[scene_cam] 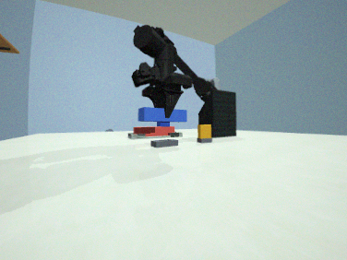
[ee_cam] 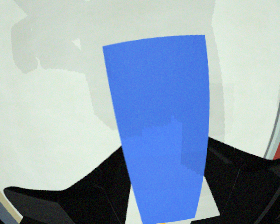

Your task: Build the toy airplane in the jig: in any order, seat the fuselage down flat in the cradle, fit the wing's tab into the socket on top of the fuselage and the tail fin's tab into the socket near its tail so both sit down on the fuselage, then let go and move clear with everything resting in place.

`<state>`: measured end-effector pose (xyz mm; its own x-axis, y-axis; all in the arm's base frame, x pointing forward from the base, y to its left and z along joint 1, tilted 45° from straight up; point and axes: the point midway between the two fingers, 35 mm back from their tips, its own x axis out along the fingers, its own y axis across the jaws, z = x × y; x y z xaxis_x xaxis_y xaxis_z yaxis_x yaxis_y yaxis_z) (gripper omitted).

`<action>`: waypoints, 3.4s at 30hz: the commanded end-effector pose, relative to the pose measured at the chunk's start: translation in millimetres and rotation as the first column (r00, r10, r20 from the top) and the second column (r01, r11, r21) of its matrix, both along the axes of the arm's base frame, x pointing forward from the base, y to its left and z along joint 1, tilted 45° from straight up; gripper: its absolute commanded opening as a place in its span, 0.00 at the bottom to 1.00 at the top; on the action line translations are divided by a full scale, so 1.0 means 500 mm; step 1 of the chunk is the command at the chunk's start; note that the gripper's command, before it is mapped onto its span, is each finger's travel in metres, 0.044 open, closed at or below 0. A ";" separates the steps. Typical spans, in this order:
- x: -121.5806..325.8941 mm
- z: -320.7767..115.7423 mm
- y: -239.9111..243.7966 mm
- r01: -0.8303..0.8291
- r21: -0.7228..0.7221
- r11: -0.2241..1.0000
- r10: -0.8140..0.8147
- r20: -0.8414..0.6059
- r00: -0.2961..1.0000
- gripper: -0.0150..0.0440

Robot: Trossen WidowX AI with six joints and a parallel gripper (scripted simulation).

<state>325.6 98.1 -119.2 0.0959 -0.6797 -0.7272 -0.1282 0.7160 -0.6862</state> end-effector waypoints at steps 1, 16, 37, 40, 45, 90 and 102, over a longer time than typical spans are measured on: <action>0.001 0.027 0.027 0.007 0.011 1.000 -0.007 0.008 1.000 0.25; -0.023 0.098 0.086 0.026 -0.007 1.000 -0.027 -0.007 1.000 0.25; -0.005 0.160 0.033 -0.121 0.003 0.993 0.120 -0.155 0.981 0.25; -0.001 0.171 0.016 -0.157 0.007 0.988 0.155 -0.189 0.970 0.25; 0.004 0.190 -0.011 -0.218 0.016 0.976 0.215 -0.245 0.945 0.25; -0.021 0.348 -0.254 -0.671 0.201 0.713 0.609 -0.653 0.450 0.25; -0.050 0.382 -0.315 -0.735 0.280 0.618 0.638 -0.725 0.261 0.25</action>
